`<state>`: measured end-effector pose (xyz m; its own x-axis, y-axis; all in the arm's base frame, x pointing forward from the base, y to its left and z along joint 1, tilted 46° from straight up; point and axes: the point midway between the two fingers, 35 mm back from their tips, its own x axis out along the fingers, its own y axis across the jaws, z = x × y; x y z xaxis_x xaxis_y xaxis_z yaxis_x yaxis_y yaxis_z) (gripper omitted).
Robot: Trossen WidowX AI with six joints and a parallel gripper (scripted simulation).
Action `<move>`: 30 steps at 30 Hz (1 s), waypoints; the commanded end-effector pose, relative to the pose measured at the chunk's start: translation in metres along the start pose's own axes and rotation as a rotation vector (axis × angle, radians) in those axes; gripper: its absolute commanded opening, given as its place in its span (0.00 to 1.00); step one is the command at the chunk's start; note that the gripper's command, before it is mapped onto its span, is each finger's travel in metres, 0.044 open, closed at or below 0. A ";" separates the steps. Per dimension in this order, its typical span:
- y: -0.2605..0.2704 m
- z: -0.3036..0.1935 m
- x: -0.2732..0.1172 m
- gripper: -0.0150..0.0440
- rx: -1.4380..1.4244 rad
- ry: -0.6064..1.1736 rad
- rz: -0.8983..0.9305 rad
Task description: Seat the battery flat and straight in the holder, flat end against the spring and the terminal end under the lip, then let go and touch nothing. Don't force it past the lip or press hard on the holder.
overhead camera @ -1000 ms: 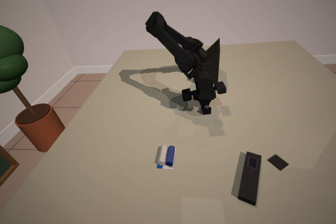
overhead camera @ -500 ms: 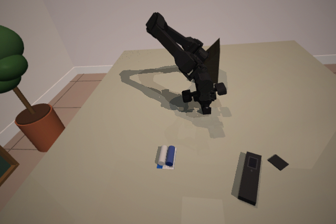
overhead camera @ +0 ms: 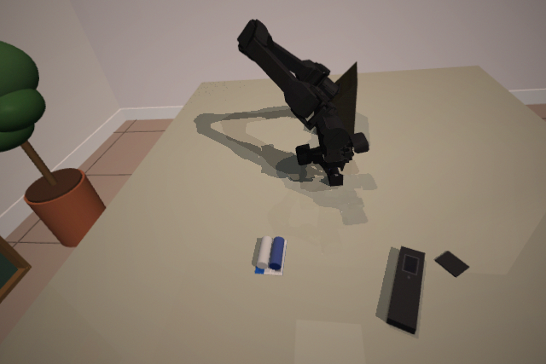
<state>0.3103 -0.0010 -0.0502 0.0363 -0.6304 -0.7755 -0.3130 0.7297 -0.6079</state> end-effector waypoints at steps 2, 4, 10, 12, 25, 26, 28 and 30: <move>0.001 0.002 -0.010 0.57 0.006 -0.005 0.004; 0.001 0.001 -0.010 0.57 0.006 -0.005 0.004; 0.008 0.001 -0.055 0.84 0.002 -0.006 0.006; 0.011 -0.001 -0.076 0.92 0.005 -0.006 0.007; 0.013 -0.001 -0.083 1.00 0.006 -0.006 0.007; 0.013 -0.001 -0.083 1.00 0.006 -0.006 0.007; 0.013 -0.001 -0.083 1.00 0.006 -0.006 0.007; 0.013 -0.001 -0.083 1.00 0.006 -0.006 0.007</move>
<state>0.3023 0.0604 0.0061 0.0445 -0.6266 -0.7781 -0.3116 0.7313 -0.6068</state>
